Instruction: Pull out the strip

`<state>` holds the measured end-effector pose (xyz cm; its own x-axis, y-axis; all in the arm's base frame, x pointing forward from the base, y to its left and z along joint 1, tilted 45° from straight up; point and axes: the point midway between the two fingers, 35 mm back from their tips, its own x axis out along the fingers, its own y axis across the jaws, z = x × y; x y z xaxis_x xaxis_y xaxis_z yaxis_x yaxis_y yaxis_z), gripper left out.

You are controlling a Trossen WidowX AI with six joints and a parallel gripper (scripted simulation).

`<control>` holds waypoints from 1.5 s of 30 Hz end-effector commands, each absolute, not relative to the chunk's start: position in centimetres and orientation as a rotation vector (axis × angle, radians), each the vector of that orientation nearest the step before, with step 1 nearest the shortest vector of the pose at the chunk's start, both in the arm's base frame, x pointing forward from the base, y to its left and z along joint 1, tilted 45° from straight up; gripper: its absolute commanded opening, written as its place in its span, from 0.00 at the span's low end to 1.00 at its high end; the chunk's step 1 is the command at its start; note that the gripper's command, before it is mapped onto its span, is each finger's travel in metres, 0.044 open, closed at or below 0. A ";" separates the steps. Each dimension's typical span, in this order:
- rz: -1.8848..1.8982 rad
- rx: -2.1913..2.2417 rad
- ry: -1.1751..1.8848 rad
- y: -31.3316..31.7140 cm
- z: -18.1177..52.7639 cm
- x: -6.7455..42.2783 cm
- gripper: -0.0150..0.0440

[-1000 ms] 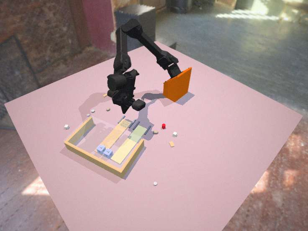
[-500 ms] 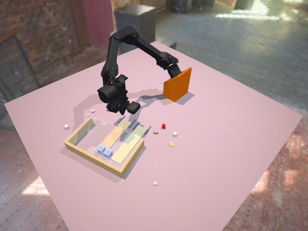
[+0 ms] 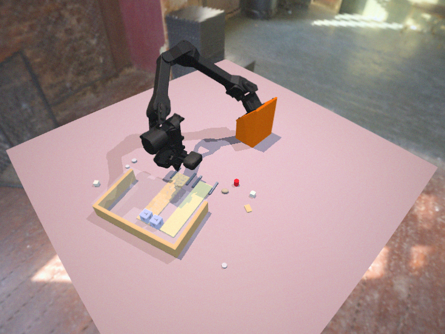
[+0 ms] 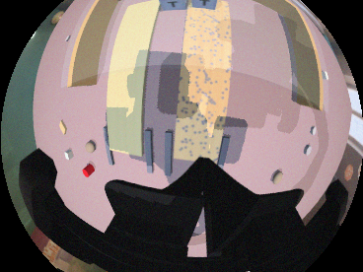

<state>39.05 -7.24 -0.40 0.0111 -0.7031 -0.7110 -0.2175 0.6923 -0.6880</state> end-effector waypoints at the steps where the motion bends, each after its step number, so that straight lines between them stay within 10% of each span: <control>1: -0.441 -0.785 1.553 -7.7 -1.0 39.1 0.25; 45: -0.444 -0.788 1.553 -10.5 -4.1 39.0 0.25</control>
<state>39.00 -10.47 -4.08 0.0097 -0.7022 -0.7119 -0.2205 0.6929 -0.6865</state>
